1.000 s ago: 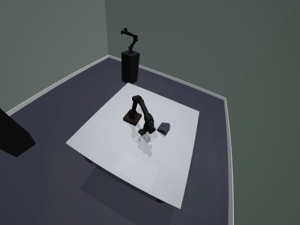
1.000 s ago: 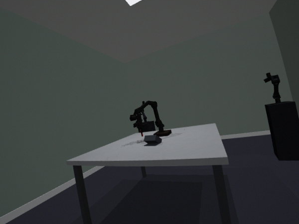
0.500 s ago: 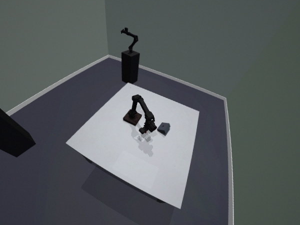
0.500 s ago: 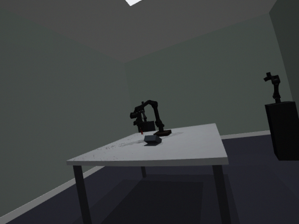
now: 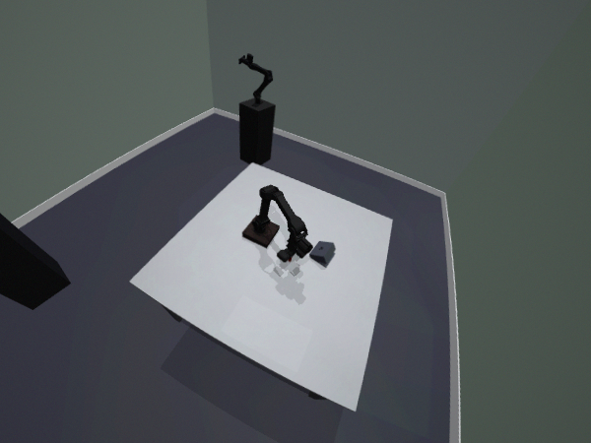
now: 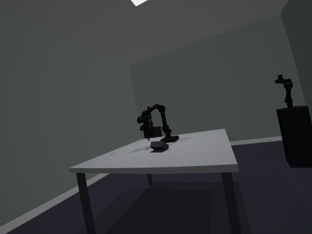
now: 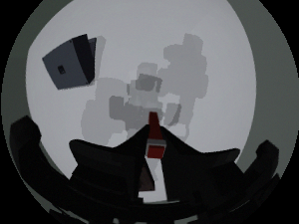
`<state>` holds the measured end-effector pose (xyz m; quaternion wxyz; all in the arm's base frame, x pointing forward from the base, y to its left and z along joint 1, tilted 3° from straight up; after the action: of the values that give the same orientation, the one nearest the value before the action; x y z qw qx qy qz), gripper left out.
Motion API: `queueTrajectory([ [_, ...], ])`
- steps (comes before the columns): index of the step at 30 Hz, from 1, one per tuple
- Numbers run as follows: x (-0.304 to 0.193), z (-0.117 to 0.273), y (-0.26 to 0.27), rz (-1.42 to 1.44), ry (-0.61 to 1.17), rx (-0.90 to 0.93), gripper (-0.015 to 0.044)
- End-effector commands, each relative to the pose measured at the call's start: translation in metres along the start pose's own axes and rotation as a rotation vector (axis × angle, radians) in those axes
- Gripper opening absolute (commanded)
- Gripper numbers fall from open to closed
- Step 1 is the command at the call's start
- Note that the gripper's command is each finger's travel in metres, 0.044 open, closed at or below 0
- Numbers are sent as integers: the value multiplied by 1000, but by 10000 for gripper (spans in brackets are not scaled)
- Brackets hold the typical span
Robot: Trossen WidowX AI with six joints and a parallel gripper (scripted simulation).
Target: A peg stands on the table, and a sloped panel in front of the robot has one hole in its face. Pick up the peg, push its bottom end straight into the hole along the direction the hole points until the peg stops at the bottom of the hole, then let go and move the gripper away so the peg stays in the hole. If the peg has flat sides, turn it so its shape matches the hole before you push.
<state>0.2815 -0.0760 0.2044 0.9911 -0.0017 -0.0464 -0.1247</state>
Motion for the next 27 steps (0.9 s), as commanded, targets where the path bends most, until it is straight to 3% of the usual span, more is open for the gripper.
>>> queueTrajectory([
  [1, -1, 4, 5, 3, -28, -10, 0],
  [27, -5, 7, 39, 37, -115, -33, 0],
])
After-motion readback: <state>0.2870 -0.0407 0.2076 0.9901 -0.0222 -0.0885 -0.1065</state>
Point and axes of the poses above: the point midway between the two fingers, 35 mm back from their tips, its own z axis back along the fingers, its own y axis across the jaws, x = y × z, the point moved 8 cm from there along z, back along the fingers, and after that the axes turned 6 degrees about -z, right-handed, at the moved point
